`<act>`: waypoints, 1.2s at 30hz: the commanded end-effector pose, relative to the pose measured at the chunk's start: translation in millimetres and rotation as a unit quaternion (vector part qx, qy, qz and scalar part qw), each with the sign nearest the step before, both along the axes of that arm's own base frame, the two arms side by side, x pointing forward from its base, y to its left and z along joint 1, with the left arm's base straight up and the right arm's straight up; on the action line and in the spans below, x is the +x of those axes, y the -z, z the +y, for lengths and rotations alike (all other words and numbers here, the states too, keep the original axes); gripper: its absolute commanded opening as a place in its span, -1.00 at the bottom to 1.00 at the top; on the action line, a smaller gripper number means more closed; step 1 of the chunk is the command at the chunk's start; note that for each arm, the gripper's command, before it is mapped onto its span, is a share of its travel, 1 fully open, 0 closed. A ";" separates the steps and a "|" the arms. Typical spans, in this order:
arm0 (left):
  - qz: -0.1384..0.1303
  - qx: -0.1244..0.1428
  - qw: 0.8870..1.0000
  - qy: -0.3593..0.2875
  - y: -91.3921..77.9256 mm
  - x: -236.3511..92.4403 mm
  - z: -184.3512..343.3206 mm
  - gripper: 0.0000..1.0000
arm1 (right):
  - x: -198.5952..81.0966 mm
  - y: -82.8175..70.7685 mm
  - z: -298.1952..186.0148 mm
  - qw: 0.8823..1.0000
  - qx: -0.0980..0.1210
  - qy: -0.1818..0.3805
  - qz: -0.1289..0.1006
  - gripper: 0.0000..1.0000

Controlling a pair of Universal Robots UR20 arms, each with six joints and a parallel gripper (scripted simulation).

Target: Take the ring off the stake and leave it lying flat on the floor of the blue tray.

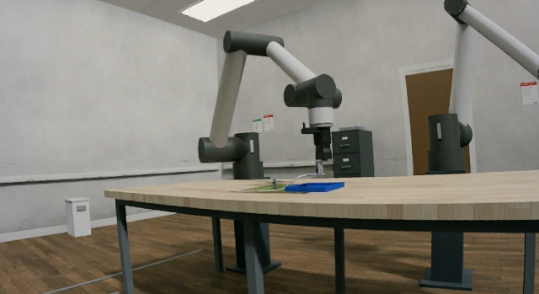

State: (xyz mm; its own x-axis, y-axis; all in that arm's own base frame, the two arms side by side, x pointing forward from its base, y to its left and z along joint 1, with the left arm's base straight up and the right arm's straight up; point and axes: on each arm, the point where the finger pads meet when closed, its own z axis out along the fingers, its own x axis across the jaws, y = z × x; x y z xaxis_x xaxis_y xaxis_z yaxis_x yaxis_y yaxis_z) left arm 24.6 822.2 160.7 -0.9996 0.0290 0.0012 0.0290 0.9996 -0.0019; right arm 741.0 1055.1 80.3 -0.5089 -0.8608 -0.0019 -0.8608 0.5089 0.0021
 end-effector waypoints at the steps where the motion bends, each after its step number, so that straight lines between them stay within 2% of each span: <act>1: -0.001 0.001 1.000 0.000 -1.2 -0.4 2.4 1.00 | -7.3 2.6 5.7 1.000 -0.001 -0.003 0.001 -1.00; 7: -0.001 0.001 1.000 0.000 -1.2 -0.4 2.4 1.00 | -5.7 4.8 4.4 1.000 -0.002 -0.002 0.001 -1.00; 18: -0.001 0.001 1.000 0.000 -1.2 -0.4 2.4 1.00 | -2.0 -2.4 2.8 1.000 0.001 0.000 0.000 -1.00; 36: -0.001 0.001 1.000 0.000 -1.2 -0.4 2.4 1.00 | -2.0 2.1 2.0 1.000 0.000 0.000 0.000 -1.00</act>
State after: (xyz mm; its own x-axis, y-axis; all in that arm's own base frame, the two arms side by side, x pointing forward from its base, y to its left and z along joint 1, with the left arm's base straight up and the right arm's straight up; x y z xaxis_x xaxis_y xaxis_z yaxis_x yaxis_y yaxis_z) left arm 24.6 822.2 160.7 -0.9996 0.0290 0.0012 0.0290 0.9996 -0.0019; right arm 736.6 1057.5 76.3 -0.5055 -0.8628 0.0012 -0.8628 0.5055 0.0018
